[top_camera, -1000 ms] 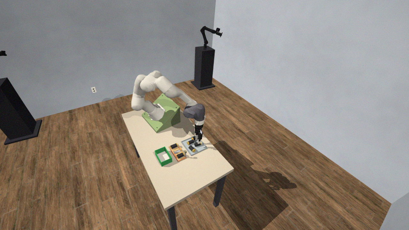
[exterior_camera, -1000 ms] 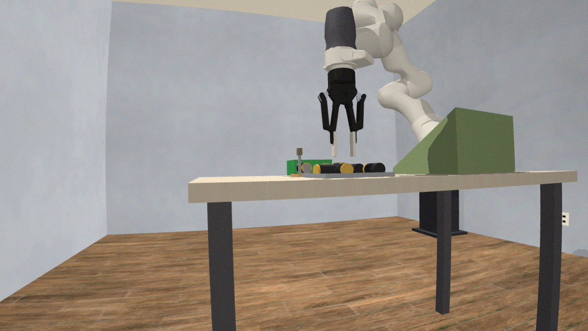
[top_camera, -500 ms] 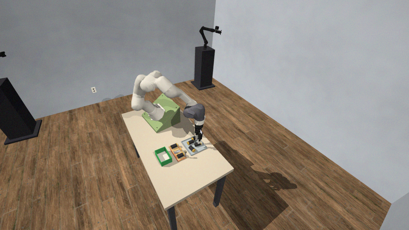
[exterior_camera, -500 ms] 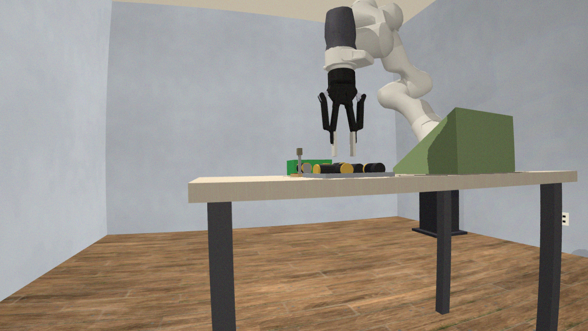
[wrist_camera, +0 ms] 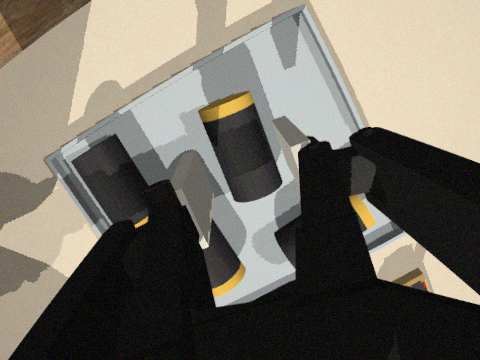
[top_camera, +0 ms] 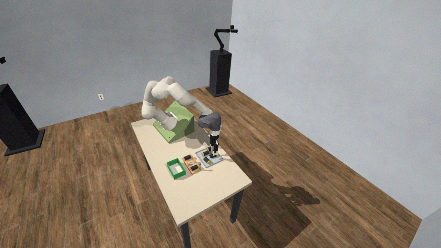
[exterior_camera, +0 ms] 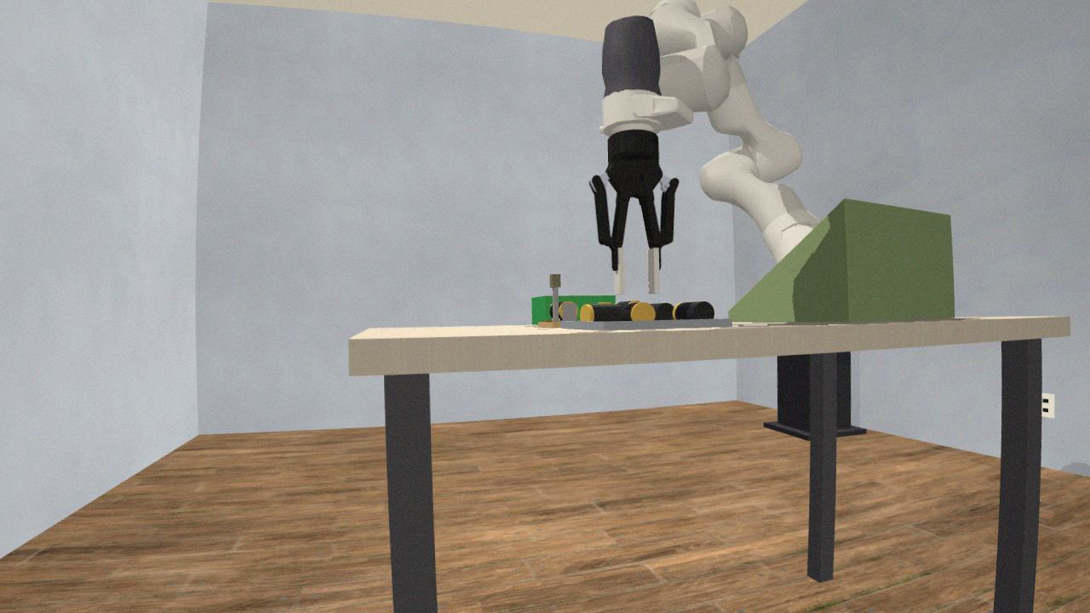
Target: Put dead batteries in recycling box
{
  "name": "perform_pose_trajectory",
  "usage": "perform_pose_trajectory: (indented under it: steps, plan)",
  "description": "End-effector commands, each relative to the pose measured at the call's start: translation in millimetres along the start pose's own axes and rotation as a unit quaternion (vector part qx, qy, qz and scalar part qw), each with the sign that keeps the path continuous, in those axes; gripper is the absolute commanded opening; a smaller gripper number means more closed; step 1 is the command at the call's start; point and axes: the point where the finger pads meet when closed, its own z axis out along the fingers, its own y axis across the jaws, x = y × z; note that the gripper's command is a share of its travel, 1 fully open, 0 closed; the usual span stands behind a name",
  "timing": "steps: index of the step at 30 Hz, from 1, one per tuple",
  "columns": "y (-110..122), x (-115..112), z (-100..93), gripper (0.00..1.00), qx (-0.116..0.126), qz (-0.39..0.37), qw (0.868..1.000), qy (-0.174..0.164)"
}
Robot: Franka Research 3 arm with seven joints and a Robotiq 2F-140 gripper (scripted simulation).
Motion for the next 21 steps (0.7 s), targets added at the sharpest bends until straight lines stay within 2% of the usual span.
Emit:
perform_pose_trajectory:
  steps: [1,5,13,21]
  plan:
    - [-0.4,-0.5,16.0,0.29,0.000,0.003,1.000,0.001]
    - [-0.4,-0.4,27.7,0.29,0.000,0.003,1.000,0.001]
    - [-0.4,-0.4,28.9,0.29,0.000,0.003,1.000,0.001]
    - [-0.4,-0.4,38.4,0.29,0.000,0.003,1.000,0.001]
